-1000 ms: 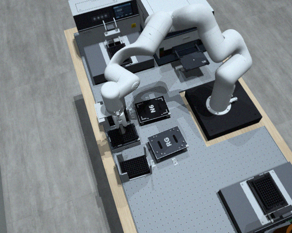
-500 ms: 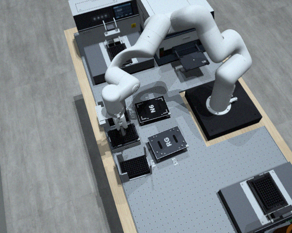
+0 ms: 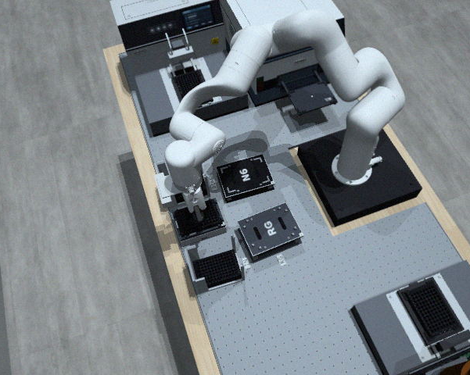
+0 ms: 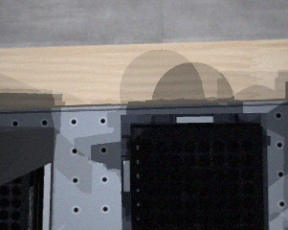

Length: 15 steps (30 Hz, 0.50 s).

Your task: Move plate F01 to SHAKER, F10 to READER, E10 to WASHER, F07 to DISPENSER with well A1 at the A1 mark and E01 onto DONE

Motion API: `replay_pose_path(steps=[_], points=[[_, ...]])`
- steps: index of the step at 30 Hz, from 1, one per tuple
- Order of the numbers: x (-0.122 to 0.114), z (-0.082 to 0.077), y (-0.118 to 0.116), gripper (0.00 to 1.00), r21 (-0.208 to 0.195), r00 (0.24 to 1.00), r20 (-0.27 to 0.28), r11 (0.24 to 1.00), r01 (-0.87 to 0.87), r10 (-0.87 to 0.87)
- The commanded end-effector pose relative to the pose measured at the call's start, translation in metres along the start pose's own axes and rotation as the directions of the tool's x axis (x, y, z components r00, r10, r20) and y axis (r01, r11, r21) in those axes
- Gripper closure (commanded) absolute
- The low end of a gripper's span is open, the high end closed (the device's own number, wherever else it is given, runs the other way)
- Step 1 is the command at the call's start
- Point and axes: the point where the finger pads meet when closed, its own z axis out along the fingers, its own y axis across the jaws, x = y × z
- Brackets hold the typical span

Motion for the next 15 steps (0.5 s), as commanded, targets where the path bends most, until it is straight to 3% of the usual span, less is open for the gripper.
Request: replay_pose_path(steps=[1, 15], points=[[0.001, 0.004, 0.000, 0.00, 0.000, 1.000, -0.005, 1.000, 0.000, 0.000], [0.001, 0.020, 0.000, 0.00, 0.000, 1.000, -0.005, 1.000, 0.000, 0.000]])
